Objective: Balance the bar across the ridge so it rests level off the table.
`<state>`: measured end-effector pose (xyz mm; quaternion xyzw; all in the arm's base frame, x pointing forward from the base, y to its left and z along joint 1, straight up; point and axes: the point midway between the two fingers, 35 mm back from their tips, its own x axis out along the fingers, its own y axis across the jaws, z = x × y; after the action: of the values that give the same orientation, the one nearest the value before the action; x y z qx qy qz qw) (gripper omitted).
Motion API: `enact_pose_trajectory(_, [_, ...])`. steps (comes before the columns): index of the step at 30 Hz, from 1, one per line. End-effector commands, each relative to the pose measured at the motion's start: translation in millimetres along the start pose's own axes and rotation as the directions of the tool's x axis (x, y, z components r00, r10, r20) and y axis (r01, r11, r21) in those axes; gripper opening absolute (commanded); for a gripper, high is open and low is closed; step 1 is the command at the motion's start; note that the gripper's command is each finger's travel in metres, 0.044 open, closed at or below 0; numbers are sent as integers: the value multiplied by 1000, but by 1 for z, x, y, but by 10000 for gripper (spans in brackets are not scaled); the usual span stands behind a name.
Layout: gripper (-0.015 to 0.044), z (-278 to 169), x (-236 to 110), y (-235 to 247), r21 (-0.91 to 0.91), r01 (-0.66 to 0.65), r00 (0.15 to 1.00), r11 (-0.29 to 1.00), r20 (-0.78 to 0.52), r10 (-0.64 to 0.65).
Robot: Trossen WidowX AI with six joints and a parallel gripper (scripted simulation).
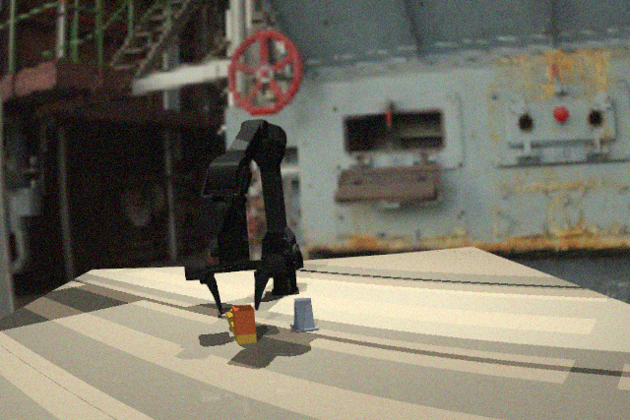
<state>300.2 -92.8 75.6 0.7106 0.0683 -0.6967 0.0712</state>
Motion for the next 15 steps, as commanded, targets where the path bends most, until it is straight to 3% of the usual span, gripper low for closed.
enact_pose_trajectory(1, [315, 0, 4, 1, 3, -6, 1000, 1000, -3, 6])
enact_pose_trajectory(15, [315, 0, 26, 1, 3, -6, 1000, 1000, -3, 6])
